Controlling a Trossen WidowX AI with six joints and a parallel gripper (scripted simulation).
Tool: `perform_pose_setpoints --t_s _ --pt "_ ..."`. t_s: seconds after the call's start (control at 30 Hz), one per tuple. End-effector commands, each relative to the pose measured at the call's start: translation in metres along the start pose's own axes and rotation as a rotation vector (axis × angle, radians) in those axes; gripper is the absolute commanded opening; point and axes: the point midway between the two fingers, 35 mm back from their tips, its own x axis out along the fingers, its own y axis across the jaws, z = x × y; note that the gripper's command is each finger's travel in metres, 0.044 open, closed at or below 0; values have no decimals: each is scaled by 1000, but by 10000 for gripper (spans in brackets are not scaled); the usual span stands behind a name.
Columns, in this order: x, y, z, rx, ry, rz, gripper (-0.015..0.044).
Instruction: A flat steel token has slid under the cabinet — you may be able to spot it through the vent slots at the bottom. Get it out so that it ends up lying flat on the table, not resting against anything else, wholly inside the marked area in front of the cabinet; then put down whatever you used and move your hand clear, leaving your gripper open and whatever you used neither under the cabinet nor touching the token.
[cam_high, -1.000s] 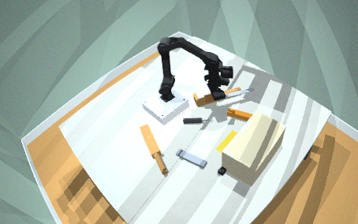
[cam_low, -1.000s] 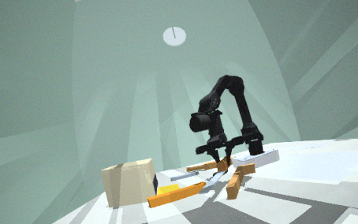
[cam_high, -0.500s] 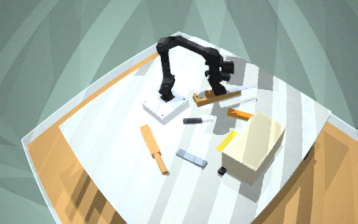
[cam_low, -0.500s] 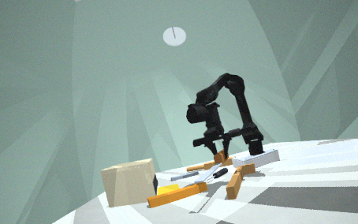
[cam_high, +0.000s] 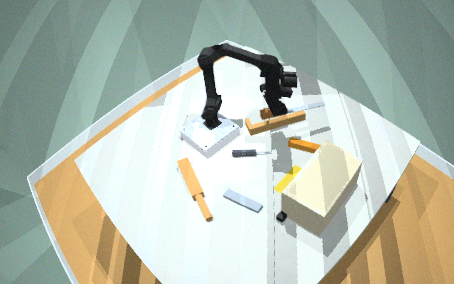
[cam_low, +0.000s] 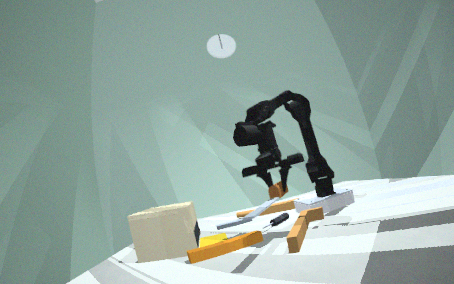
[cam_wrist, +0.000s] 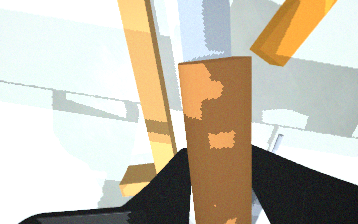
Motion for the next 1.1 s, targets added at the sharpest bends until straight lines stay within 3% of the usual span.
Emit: perform_pose_setpoints --t_s 0.0,1.07 --pt "-11 -1 3 3 -17 -9 0" --pt "-16 -7 13 -152 -17 -11 0"
